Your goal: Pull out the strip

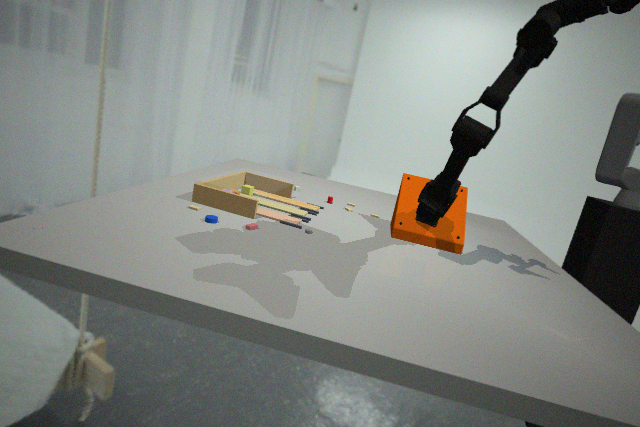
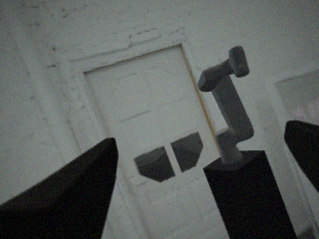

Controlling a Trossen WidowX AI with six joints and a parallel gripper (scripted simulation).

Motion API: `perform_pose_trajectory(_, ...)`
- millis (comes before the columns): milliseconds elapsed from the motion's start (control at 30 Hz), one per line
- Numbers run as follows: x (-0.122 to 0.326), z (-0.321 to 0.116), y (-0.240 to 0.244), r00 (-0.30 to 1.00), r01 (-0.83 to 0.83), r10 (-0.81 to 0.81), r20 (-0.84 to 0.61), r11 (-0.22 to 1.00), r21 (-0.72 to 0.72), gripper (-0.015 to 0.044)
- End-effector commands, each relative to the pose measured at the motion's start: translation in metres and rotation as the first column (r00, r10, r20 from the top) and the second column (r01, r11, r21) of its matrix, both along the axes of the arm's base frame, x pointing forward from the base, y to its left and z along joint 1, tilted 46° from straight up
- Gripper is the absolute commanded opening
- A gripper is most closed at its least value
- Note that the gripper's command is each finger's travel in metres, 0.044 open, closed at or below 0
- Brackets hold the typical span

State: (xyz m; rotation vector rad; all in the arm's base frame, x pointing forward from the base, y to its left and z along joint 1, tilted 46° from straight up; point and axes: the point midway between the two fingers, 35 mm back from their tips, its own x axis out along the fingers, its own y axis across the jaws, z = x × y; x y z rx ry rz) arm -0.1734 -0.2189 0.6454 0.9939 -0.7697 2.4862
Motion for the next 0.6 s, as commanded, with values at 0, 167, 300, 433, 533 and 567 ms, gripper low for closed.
perform_pose_trajectory(0, 0.001, 0.0, -0.002, 1.0, -0.008, 0.008, -0.003, 1.0, 0.003, 0.04)
perform_pose_trajectory(167, 0.028, -0.01, -0.052, 0.972, -0.217, 0.224, -0.075, 0.972, 0.092, 0.04)
perform_pose_trajectory(300, 0.061, -0.025, -0.096, 0.893, -0.415, 0.437, -0.105, 0.892, 0.181, 0.04)
perform_pose_trajectory(433, 0.102, -0.046, -0.135, 0.761, -0.6, 0.641, -0.097, 0.753, 0.268, 0.04)
perform_pose_trajectory(533, 0.136, -0.066, -0.16, 0.629, -0.72, 0.775, -0.064, 0.612, 0.326, 0.04)
perform_pose_trajectory(567, 0.149, -0.073, -0.168, 0.58, -0.755, 0.813, -0.048, 0.559, 0.343, 0.04)
